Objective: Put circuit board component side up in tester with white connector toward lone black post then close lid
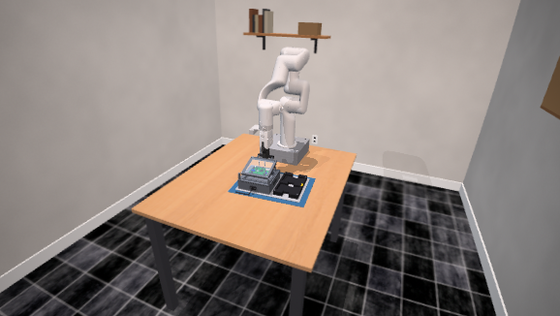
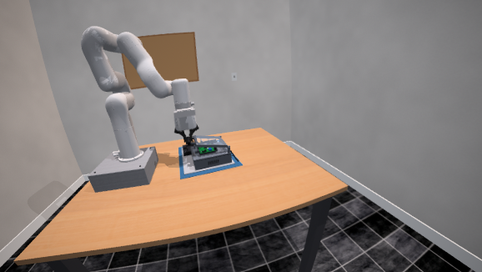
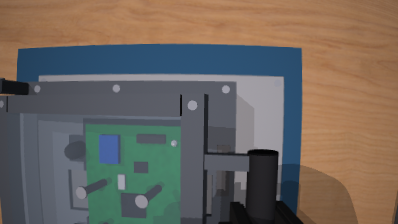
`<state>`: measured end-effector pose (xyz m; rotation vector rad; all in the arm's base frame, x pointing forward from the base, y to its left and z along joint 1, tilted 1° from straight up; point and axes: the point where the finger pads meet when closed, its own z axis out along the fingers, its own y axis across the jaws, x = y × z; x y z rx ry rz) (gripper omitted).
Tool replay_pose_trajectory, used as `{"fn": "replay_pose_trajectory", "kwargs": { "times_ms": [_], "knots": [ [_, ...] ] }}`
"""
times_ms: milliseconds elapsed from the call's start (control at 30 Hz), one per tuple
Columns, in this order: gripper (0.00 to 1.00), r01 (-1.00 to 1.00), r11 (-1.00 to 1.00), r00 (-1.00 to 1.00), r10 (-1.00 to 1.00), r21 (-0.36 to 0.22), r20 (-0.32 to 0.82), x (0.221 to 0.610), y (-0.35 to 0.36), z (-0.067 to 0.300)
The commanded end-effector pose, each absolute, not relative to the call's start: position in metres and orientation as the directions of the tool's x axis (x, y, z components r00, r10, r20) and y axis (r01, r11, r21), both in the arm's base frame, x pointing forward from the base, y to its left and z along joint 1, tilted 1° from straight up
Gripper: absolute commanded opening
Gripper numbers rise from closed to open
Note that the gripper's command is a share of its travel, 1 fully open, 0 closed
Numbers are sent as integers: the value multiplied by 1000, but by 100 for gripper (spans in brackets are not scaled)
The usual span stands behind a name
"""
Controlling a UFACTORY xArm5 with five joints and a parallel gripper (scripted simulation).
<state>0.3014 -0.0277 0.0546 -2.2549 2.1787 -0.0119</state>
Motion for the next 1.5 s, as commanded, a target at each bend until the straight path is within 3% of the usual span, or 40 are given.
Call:
{"fn": "replay_pose_trajectory", "kwargs": {
  "times_ms": [0,1467],
  "knots": [
    [0,-999,-34,34,-999,-13,2,302,-28,52],
    [0,-999,-34,34,-999,-13,2,299,-28,29]
  ]
}}
